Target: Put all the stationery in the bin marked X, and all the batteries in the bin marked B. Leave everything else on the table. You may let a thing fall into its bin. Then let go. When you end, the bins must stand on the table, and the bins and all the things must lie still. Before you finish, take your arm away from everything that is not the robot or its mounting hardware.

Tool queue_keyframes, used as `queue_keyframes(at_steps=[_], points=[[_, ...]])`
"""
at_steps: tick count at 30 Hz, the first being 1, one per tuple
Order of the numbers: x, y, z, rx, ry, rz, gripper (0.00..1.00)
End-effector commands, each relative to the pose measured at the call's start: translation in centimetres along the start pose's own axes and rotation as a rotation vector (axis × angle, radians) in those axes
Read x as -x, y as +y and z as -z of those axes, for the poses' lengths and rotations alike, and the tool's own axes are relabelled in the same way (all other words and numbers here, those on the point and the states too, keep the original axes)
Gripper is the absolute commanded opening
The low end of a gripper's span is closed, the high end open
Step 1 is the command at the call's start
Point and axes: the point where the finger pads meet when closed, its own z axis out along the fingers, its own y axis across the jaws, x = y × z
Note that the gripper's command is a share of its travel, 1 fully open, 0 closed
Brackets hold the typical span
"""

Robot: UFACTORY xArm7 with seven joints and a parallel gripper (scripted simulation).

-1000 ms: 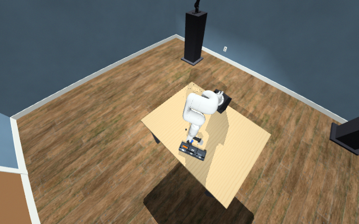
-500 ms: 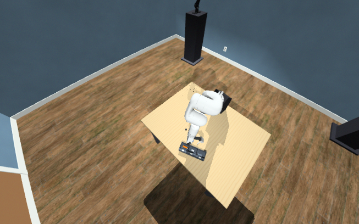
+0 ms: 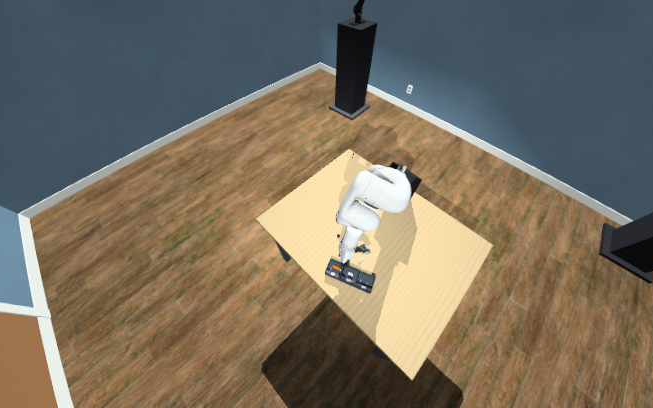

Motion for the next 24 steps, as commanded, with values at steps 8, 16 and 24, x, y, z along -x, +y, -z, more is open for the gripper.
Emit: queue_keyframes(at_steps=[8,16,24], points=[[0.25,0.74,0.42,0.028,-0.001,0.316,0.56],[0.21,0.93,0.61,0.039,0.001,0.512,0.56],[-0.07,1.05,1.0,0.044,0.005,0.697,0.56]])
